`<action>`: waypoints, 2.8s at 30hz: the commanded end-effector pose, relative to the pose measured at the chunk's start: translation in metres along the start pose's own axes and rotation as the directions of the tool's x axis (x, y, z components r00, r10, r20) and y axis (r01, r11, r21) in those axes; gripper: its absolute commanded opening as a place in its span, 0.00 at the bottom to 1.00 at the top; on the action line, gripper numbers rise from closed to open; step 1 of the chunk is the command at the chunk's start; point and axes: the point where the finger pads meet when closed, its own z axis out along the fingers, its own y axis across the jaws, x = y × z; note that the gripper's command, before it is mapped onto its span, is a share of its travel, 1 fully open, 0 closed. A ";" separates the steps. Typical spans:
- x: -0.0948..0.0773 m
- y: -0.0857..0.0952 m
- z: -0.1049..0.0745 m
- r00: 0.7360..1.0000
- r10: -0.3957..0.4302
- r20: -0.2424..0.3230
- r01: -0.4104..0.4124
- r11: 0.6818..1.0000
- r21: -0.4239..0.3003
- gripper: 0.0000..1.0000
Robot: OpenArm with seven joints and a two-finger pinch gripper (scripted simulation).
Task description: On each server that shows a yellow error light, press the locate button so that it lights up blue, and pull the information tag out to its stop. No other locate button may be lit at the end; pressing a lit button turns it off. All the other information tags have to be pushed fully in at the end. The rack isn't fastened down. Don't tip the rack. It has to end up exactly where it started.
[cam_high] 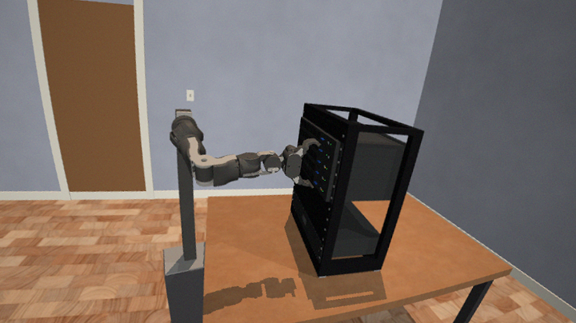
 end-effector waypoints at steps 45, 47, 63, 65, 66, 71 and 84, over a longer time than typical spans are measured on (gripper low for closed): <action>0.000 0.048 -0.001 1.000 -0.002 0.002 0.002 1.000 -0.003 1.00; 0.000 0.048 -0.001 1.000 -0.002 0.002 0.002 1.000 -0.003 1.00; 0.000 0.048 -0.001 1.000 -0.002 0.002 0.002 1.000 -0.003 1.00; 0.000 0.048 -0.001 1.000 -0.002 0.002 0.002 1.000 -0.003 1.00; 0.000 0.048 -0.001 1.000 -0.002 0.002 0.002 1.000 -0.003 1.00; 0.000 0.048 -0.001 1.000 -0.002 0.002 0.002 1.000 -0.003 1.00; 0.000 0.048 -0.001 1.000 -0.002 0.002 0.002 1.000 -0.003 1.00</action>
